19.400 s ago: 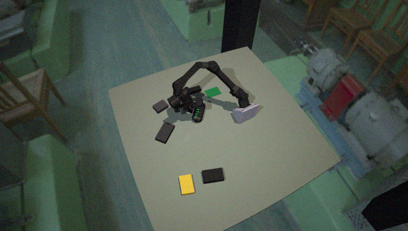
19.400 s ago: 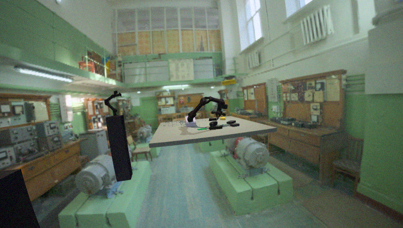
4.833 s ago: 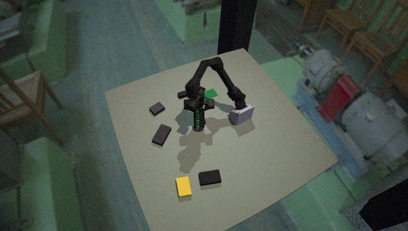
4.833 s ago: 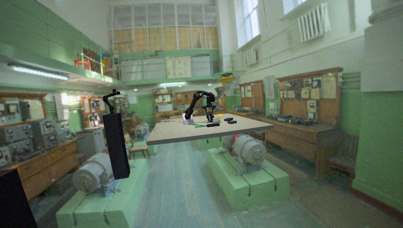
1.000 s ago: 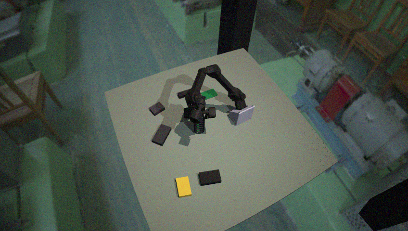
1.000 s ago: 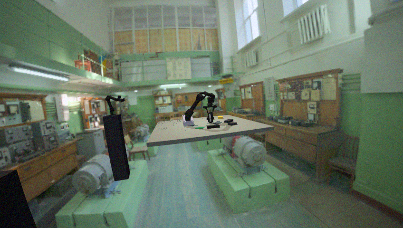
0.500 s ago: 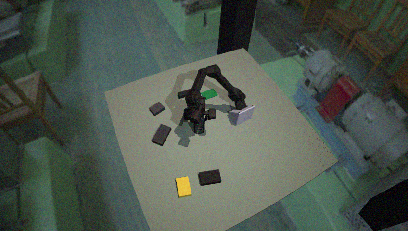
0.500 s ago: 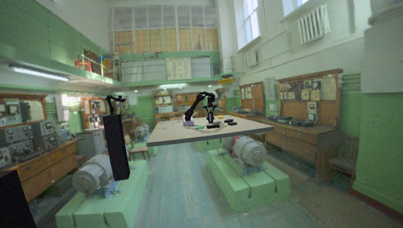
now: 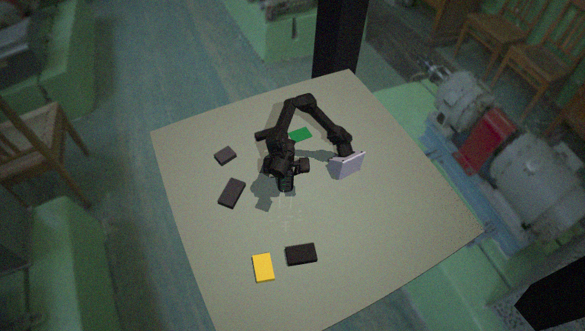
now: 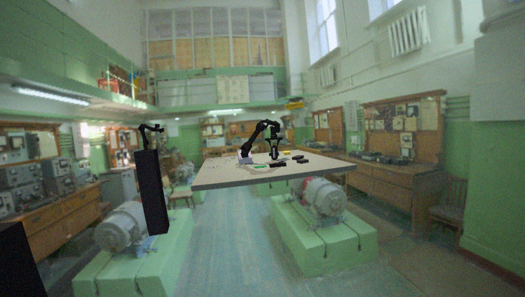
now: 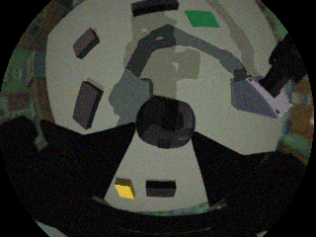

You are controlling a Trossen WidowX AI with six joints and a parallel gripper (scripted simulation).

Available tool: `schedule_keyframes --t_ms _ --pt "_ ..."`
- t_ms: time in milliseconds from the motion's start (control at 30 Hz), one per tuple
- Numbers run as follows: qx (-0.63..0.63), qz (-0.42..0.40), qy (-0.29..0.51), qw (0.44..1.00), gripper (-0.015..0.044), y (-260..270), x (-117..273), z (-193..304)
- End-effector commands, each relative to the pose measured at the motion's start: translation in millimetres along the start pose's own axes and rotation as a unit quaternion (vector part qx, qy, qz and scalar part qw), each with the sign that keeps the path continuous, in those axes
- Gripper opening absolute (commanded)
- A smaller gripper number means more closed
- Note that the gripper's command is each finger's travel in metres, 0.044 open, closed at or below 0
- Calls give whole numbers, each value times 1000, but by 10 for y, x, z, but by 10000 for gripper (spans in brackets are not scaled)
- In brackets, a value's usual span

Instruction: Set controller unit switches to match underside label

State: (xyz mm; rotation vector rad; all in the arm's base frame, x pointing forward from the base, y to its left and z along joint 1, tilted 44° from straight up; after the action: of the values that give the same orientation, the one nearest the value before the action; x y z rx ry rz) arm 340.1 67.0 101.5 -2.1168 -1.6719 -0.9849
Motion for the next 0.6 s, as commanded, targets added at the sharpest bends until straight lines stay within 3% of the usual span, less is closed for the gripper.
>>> schedule_keyframes --t_ms 0,567 --pt "3 2 5 1000 336 6 -24 52" --pt "3 -1 24 1000 336 27 -30 158"
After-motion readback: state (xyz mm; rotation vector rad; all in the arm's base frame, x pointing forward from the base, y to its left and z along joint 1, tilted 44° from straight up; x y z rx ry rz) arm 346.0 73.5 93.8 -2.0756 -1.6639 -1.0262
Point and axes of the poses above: the point midway between the two fingers, 35 mm back from their tips, its own x axis back along the fingers, its own y axis across the jaws, z = x × y, the point moved 5 cm from there along x, back along the fingers, and after that the axes turned 11 degrees about x, right-handed, at the moved point
